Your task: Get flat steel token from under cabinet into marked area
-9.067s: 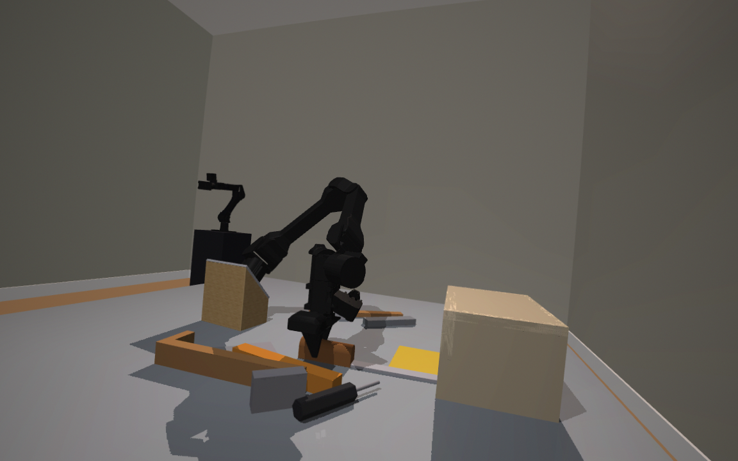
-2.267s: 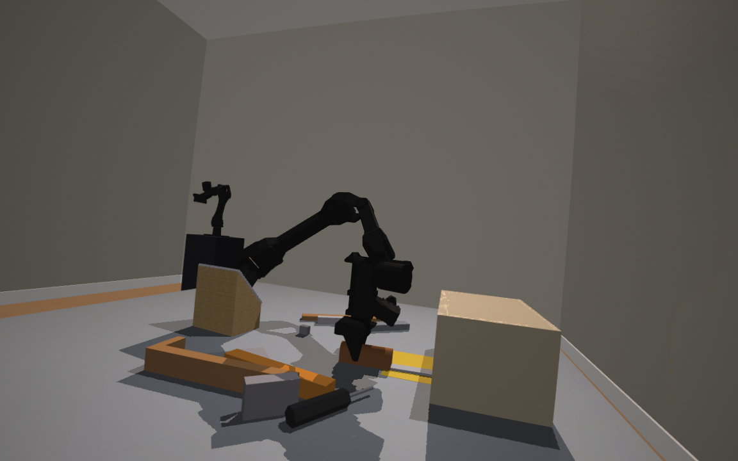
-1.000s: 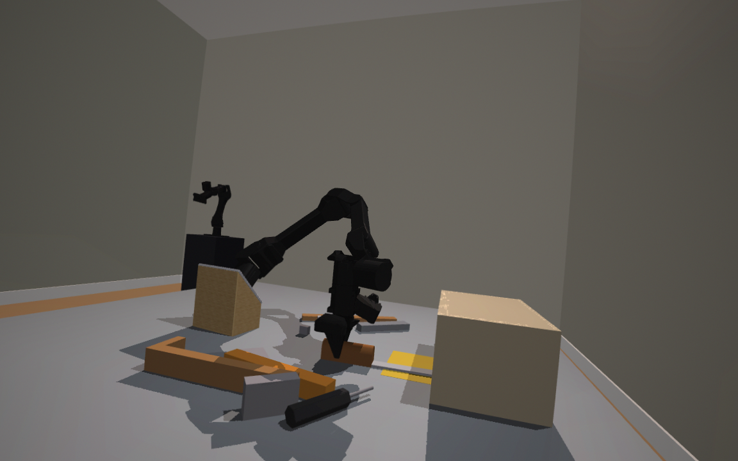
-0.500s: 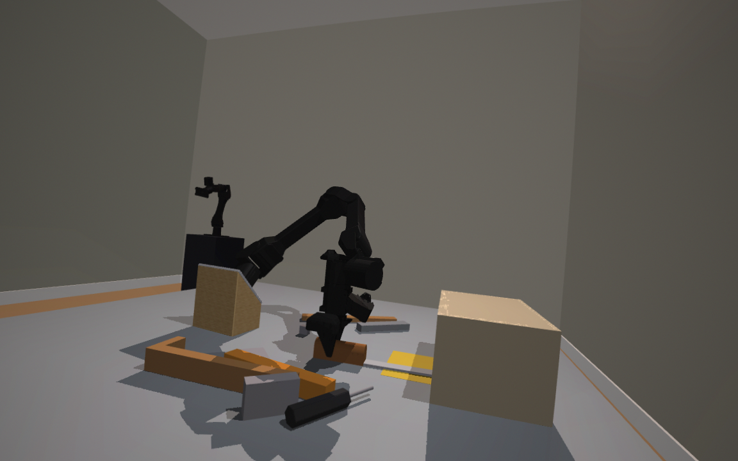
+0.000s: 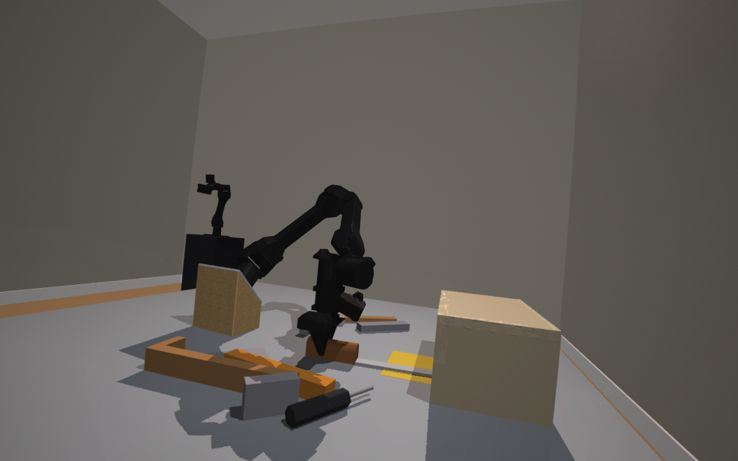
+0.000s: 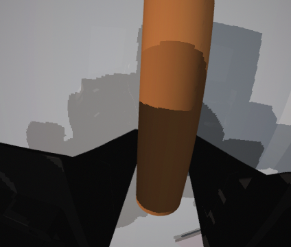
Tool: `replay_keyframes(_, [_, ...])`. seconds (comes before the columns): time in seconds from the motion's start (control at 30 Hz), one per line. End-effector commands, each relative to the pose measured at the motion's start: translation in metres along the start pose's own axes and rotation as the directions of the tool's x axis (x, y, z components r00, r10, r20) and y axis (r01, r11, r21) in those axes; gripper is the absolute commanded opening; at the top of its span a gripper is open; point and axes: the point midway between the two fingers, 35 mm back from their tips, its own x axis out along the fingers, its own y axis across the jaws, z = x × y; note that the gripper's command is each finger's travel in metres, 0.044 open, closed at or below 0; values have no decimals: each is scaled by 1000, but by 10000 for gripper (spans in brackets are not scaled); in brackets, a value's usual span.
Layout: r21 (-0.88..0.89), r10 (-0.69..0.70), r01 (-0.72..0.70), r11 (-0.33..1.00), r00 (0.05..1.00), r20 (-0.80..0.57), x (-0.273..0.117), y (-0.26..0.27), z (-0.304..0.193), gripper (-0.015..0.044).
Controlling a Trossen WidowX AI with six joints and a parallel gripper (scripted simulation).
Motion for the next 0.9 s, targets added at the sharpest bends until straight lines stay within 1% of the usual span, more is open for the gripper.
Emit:
replay_keyframes(0.0, [-1,1,-1,1000,1000,-4,1,0,-8,0])
replay_keyframes(0.87, [0,0,0,1000,1000,-5,1,-2,-42,0])
